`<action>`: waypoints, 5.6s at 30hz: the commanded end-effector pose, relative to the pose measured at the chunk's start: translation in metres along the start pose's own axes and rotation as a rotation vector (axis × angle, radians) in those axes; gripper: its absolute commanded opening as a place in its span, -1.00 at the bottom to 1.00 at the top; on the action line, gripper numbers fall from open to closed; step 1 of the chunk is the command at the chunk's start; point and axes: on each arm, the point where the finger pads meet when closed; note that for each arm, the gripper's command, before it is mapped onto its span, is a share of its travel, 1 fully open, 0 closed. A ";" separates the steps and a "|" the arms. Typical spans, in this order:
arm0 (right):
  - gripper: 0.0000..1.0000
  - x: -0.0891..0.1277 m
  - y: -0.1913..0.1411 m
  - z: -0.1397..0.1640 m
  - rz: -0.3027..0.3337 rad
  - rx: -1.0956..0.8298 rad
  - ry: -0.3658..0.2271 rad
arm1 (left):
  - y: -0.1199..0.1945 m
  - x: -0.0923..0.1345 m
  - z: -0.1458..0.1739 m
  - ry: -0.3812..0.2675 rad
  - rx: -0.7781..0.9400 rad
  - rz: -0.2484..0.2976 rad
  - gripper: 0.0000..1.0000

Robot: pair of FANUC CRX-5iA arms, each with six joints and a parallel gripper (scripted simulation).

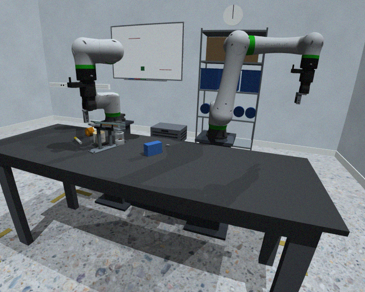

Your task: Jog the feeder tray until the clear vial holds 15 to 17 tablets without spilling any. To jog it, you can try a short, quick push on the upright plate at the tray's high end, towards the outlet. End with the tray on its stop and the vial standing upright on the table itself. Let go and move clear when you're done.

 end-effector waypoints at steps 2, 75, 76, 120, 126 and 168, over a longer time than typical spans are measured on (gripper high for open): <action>-1.00 0.000 -0.001 -0.007 0.002 0.000 0.003 | 0.000 0.001 0.000 -0.002 0.000 0.001 1.00; -1.00 0.006 0.001 0.015 0.002 0.000 0.003 | 0.000 0.001 0.000 -0.002 0.000 0.001 1.00; -1.00 0.006 0.001 0.015 0.002 0.000 0.003 | 0.000 0.001 0.000 -0.002 0.000 0.001 1.00; -1.00 -0.002 -0.002 -0.014 0.002 0.000 0.003 | 0.000 0.001 0.000 -0.002 0.000 0.001 1.00; -1.00 -0.002 -0.002 -0.014 0.002 0.000 0.003 | 0.000 0.001 0.000 -0.002 0.000 0.001 1.00; -1.00 0.006 0.001 0.014 0.002 0.000 0.003 | 0.000 0.001 0.000 -0.002 0.000 0.001 1.00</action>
Point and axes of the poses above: on each arm, the point where the finger pads meet when closed, its own x axis back along the fingers, its own y axis across the jaws, z = x × y, and after that the axes turned 6 degrees about x, right-handed
